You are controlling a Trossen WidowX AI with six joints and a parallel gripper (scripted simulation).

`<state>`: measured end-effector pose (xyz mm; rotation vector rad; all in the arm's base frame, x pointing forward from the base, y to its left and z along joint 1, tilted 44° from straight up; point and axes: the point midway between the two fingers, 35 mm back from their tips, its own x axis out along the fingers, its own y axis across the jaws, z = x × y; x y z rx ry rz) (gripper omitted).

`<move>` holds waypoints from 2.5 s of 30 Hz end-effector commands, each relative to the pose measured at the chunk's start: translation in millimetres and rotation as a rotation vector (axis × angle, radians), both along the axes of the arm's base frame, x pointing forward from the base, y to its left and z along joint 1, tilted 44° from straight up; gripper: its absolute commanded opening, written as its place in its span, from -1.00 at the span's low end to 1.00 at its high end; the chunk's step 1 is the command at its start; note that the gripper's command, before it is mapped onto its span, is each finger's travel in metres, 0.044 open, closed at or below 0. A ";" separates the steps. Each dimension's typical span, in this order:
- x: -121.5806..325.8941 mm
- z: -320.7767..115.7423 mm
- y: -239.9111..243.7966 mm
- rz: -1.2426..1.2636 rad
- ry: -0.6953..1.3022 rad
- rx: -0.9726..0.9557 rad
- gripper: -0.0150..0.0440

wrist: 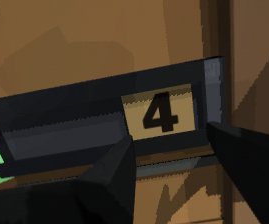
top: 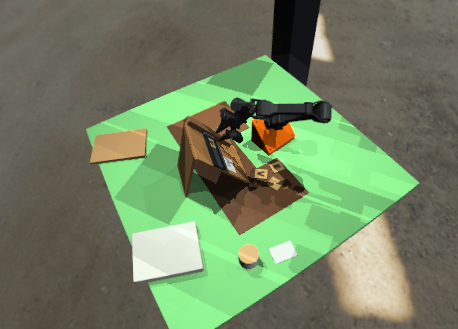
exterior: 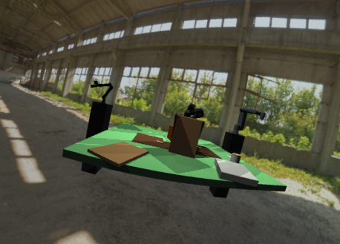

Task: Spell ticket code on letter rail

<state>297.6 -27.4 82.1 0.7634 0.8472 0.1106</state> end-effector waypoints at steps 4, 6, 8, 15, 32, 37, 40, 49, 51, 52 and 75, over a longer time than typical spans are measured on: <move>0.1 -0.3 0.0 0.000 0.000 0.000 -0.29; 0.1 -0.3 0.0 0.000 0.000 0.000 -0.47; 0.1 -0.3 0.0 0.000 0.000 0.000 -0.49; 0.7 -0.2 0.1 0.004 0.006 0.001 -0.49; 34.4 20.0 20.0 0.439 0.484 0.125 -0.49; 35.1 21.6 21.0 0.458 0.501 0.134 -0.49; 35.3 20.8 20.9 0.458 0.501 0.134 -0.49; 38.4 16.7 22.2 0.458 0.501 0.134 -0.49; 39.1 16.1 22.6 0.458 0.501 0.134 -0.49; 39.4 15.8 22.8 0.458 0.501 0.134 -0.49; 47.9 10.2 27.9 0.458 0.500 0.134 -0.49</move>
